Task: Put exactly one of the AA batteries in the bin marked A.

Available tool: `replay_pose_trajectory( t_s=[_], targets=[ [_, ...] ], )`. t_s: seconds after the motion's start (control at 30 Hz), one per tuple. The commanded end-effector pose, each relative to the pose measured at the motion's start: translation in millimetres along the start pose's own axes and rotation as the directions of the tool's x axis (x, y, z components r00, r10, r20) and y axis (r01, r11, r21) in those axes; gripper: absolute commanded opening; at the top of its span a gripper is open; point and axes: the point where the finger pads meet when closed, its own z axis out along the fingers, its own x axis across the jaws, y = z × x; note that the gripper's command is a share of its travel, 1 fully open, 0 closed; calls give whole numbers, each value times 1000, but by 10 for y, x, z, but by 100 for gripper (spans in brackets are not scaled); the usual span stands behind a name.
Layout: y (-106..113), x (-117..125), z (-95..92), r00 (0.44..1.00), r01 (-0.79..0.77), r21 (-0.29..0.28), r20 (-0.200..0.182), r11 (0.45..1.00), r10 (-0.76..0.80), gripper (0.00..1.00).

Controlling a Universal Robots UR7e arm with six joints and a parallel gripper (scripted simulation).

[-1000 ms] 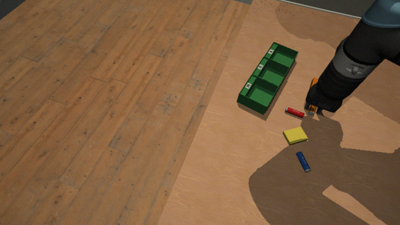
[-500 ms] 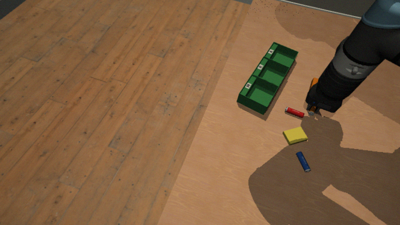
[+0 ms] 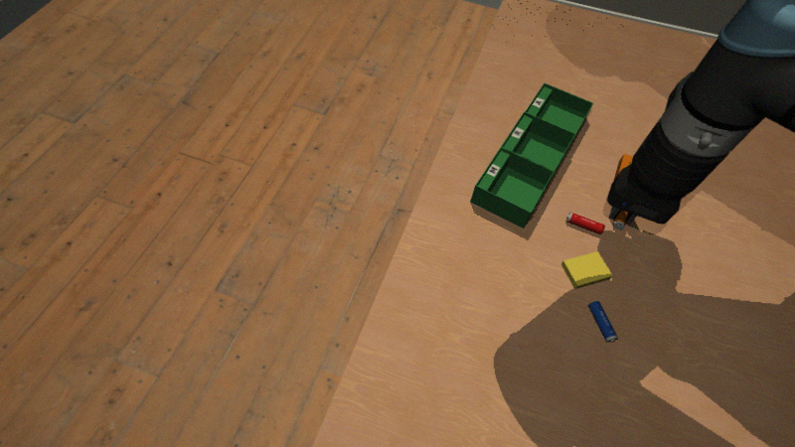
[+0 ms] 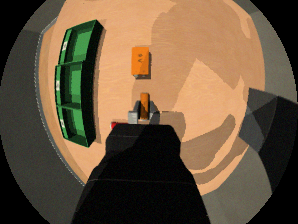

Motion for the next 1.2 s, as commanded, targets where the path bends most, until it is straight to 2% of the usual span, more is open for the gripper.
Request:
replay_pose_trajectory(
  t_s=[0.0, 0.23, 0.4, 0.47, 0.9, 1.17],
  targets=[
    [0, -3, -3, 1000, 0, 0, 1, 1000, 0, 31],
    [0, -3, -3, 1000, 0, 0, 1, 1000, 0, 31],
    [0, -2, -169, 1000, 0, 0, 1, 1000, 0, 31],
    [0, -2, -169, 1000, 0, 0, 1, 1000, 0, 31],
    [0, -2, -602, 1000, 0, 0, 1, 1000, 0, 31],
    [0, -2, -602, 1000, 0, 0, 1, 1000, 0, 31]
  ],
)
